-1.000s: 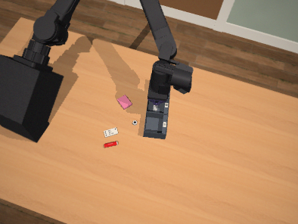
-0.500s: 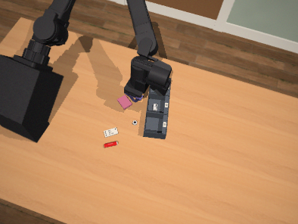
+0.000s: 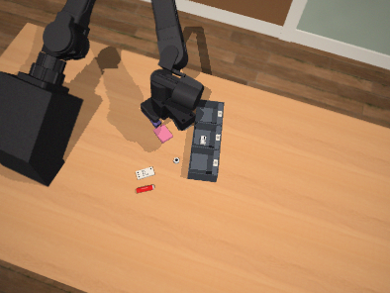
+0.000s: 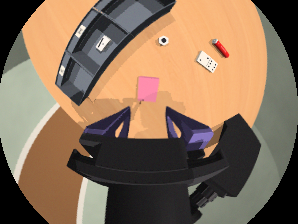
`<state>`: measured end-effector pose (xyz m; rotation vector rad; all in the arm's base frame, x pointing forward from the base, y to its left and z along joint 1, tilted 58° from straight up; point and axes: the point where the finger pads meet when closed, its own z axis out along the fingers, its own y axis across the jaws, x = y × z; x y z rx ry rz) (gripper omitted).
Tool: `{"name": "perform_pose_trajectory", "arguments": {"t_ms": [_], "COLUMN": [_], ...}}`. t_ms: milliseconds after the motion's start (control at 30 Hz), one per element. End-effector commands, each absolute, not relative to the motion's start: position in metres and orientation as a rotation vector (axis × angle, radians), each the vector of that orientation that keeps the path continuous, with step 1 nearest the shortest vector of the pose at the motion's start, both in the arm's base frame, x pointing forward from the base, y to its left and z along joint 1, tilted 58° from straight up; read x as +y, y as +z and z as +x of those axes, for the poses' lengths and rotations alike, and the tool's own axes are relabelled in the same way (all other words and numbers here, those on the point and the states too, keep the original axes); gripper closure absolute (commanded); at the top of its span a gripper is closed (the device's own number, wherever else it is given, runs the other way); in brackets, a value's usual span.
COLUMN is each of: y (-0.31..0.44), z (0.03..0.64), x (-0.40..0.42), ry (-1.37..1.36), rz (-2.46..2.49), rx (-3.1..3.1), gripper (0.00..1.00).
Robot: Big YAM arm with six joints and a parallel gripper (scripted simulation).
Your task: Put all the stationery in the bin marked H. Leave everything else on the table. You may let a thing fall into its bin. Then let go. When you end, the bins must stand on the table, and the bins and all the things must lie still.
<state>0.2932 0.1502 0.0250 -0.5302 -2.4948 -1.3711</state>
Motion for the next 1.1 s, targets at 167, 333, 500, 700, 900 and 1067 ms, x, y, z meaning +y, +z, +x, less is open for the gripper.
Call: {"name": "perform_pose_trajectory", "arguments": {"t_ms": [167, 333, 500, 700, 900, 1067], "y": [0.023, 0.021, 0.021, 0.024, 0.026, 0.027], "z": [0.295, 0.294, 0.297, 0.303, 0.308, 0.308], "x": [0.149, 0.145, 0.145, 0.144, 0.145, 0.146], "ry": [-1.344, -1.344, -1.347, -1.352, -1.355, -1.352], "rz": [-0.667, -0.683, -0.682, -0.681, -0.676, -0.675], "rx": [-2.459, -2.454, -2.456, -2.462, -2.466, -2.463], "gripper": [0.47, 0.47, 0.47, 0.47, 0.47, 0.47]}}
